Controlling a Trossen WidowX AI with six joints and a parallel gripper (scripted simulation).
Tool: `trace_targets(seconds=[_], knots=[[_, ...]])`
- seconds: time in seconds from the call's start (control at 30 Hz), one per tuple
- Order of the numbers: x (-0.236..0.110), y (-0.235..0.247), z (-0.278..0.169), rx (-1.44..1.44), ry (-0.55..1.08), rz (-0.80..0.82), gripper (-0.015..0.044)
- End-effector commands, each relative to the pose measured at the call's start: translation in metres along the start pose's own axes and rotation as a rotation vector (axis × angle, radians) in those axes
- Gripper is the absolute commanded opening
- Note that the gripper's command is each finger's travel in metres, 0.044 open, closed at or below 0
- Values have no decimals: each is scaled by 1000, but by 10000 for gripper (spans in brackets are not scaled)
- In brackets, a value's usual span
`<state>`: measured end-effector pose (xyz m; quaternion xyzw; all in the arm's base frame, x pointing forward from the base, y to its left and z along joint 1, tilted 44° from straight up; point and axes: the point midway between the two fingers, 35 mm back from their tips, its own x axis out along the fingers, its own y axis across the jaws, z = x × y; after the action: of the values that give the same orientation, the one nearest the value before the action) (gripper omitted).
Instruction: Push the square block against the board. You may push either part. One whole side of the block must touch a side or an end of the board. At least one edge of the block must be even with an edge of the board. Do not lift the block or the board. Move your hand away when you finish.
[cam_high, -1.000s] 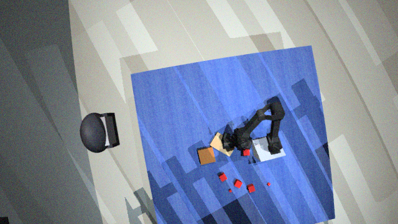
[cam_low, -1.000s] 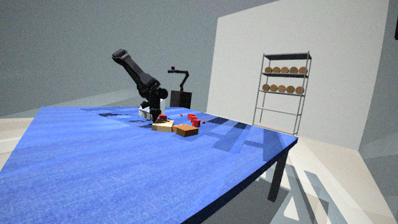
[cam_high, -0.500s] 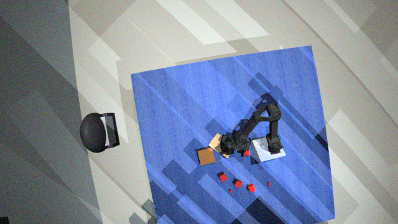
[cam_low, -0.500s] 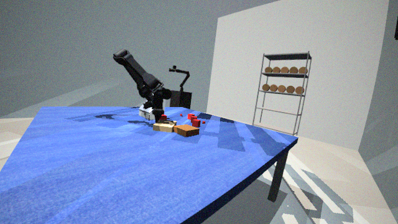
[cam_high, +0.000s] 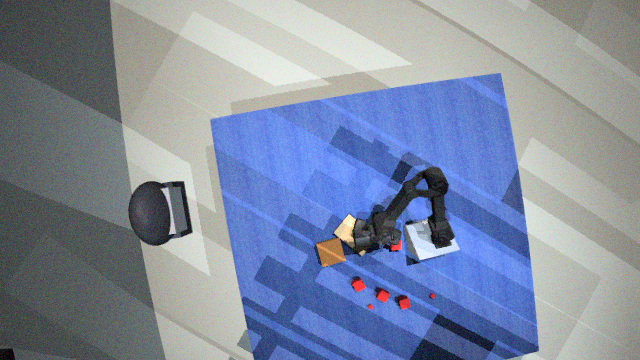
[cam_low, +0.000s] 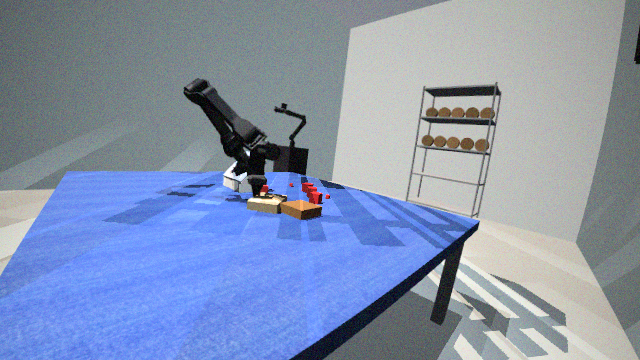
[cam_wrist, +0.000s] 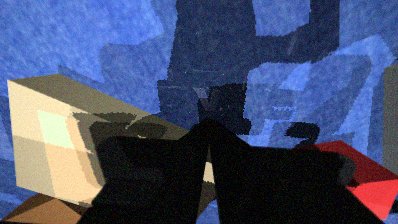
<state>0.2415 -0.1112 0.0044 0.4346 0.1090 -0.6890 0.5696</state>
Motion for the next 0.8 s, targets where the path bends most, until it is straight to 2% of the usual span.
trace_targets(seconds=[0.0,0.77], knots=[[0,2,4,3,1,3,0],[0,0,41,2,-8,9,0]])
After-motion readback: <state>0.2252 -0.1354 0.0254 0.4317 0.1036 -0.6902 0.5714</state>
